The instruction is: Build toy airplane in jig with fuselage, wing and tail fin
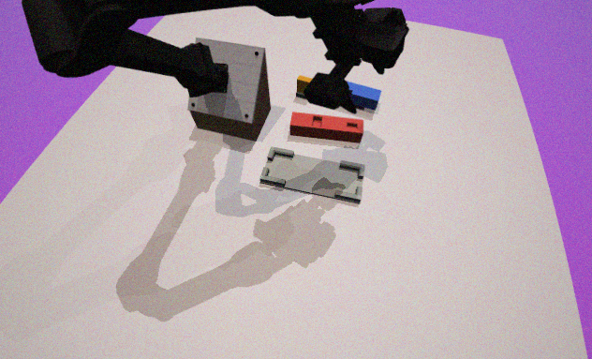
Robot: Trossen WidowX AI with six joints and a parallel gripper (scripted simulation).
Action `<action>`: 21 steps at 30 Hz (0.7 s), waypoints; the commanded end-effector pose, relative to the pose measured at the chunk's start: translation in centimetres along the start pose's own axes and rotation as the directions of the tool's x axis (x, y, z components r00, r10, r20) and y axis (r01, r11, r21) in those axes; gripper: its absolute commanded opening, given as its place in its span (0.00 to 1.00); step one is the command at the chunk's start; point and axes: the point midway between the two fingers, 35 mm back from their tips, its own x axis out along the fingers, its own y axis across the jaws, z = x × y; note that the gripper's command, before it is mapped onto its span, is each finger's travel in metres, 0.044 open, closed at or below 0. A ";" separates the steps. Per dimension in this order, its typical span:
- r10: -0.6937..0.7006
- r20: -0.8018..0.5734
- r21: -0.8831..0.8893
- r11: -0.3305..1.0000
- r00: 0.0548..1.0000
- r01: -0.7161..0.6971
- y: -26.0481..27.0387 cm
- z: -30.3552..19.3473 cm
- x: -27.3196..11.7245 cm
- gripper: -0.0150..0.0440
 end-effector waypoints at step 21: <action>-0.311 -0.384 -0.554 0.831 0.869 0.053 0.4 -13.1 10.5 1.00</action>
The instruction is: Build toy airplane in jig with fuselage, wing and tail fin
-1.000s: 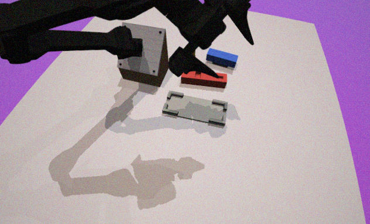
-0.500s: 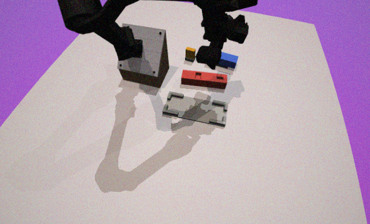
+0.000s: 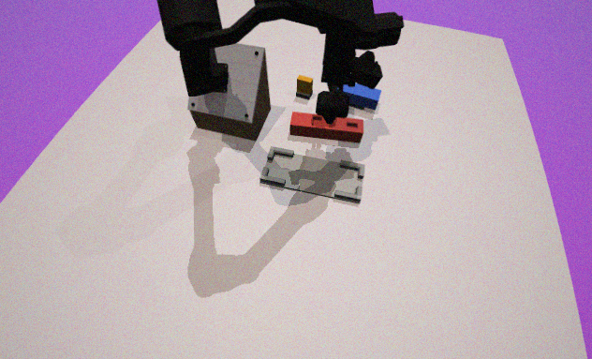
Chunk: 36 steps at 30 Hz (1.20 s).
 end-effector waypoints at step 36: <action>-0.010 -0.012 -0.018 1.000 1.000 0.010 0.0 -0.5 7.2 1.00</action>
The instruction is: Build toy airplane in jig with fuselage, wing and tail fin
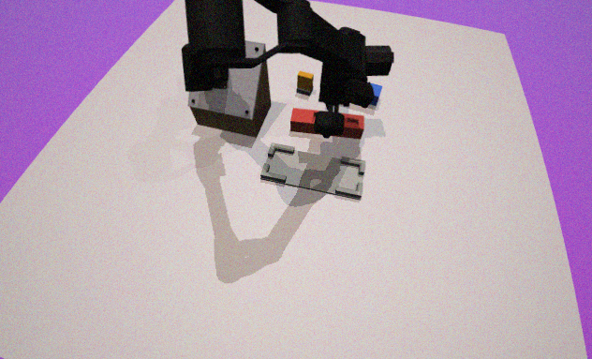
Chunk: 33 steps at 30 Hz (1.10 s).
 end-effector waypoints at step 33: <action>0.002 -0.003 -0.010 1.000 1.000 -0.002 0.2 0.3 -1.1 0.25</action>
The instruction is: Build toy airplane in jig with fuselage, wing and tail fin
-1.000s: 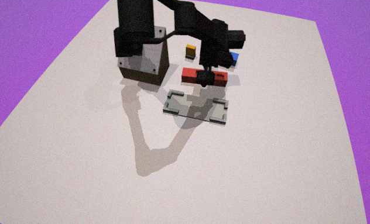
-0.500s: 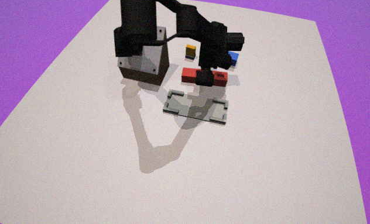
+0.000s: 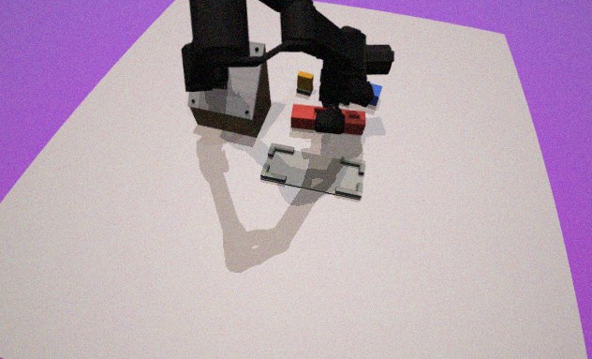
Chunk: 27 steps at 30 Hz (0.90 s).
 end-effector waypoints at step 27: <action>0.010 0.009 0.010 1.000 1.000 -0.010 0.1 0.3 -9.3 0.25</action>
